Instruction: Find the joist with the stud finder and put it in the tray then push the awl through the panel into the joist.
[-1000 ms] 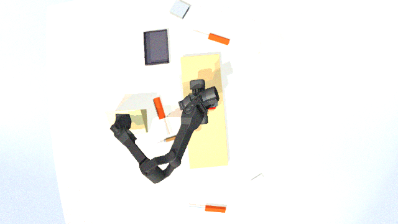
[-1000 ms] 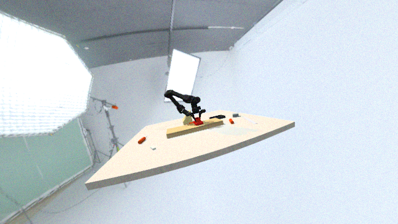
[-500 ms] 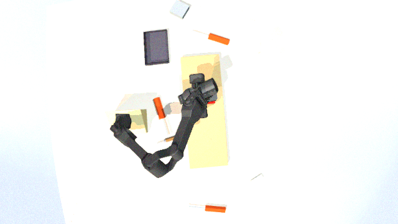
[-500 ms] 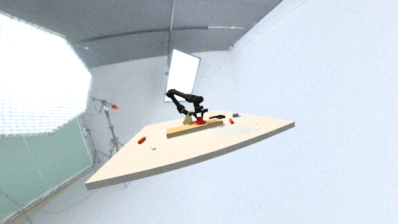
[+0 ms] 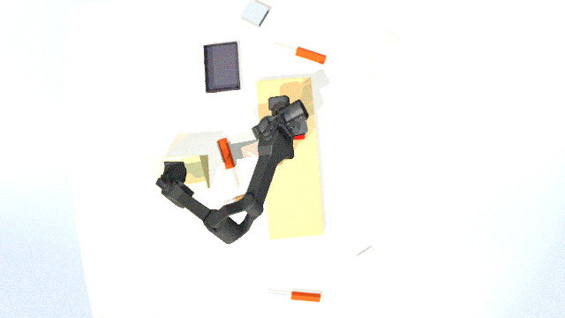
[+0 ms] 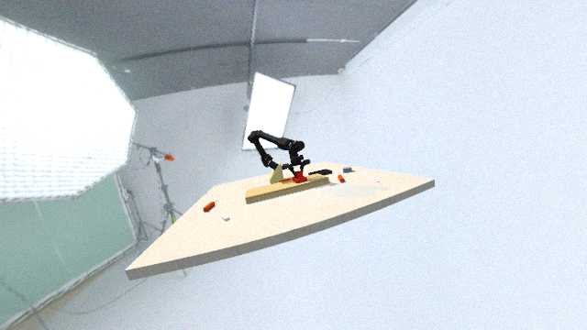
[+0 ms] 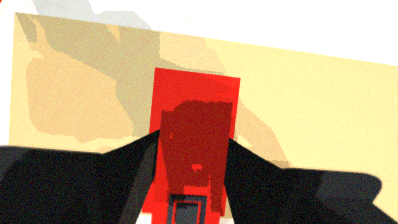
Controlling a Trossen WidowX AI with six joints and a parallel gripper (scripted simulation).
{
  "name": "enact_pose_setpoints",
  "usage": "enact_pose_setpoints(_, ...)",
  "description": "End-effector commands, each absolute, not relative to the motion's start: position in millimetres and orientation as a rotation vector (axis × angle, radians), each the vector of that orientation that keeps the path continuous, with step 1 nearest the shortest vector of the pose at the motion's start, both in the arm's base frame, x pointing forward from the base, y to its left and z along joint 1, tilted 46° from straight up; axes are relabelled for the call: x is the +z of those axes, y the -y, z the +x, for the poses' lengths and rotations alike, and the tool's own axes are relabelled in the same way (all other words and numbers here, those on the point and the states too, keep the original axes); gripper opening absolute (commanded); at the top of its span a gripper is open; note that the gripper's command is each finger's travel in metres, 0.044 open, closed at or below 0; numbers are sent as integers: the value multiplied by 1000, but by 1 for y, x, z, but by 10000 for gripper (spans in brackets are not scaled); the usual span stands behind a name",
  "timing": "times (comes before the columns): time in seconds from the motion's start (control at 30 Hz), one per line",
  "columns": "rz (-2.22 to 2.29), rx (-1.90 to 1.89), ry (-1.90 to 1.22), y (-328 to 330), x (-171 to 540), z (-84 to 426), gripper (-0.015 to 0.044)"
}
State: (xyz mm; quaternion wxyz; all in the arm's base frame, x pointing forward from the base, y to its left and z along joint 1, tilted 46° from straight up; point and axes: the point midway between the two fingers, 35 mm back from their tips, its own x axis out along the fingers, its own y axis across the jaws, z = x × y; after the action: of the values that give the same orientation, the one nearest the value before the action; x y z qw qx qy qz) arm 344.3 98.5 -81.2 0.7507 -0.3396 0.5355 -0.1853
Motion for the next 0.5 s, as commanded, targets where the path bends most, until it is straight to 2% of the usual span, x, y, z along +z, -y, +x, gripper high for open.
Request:
enact_pose_setpoints(0.0, -740, -404, -1173, -104, -88, 343, 0)
enact_pose_setpoints(0.47, -738, -403, -1173, -121, -104, 341, 0)
